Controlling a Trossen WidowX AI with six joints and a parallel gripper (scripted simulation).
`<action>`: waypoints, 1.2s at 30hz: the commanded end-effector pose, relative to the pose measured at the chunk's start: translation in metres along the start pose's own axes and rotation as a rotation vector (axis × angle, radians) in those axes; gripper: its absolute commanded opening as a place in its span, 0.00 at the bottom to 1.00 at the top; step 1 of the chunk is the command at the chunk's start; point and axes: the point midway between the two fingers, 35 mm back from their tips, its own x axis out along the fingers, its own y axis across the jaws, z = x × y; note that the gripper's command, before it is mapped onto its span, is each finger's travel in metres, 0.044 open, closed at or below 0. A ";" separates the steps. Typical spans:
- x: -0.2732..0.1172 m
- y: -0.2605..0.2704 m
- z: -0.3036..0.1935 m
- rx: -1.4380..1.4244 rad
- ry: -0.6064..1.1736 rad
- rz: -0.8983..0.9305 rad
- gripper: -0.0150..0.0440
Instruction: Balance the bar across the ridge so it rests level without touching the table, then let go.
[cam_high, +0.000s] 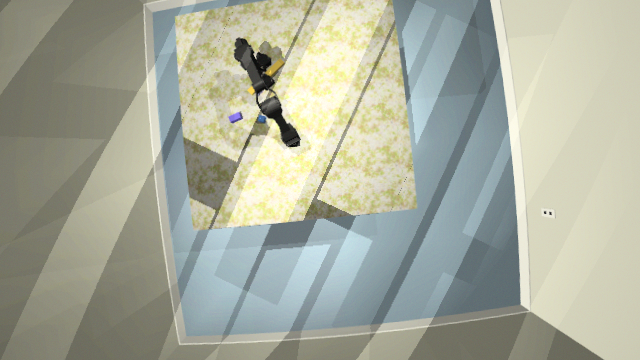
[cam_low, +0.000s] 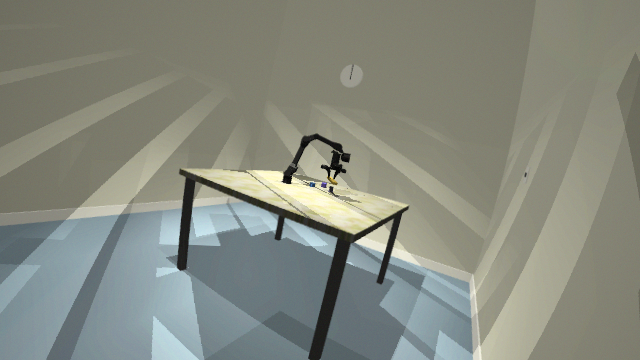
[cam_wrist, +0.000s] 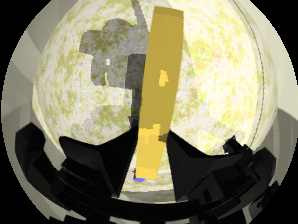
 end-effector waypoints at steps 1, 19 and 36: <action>-0.003 0.006 -0.010 0.016 -0.005 0.007 0.25; -0.003 0.029 -0.075 0.093 0.001 0.009 0.25; 0.018 0.031 -0.078 0.096 0.002 0.009 0.25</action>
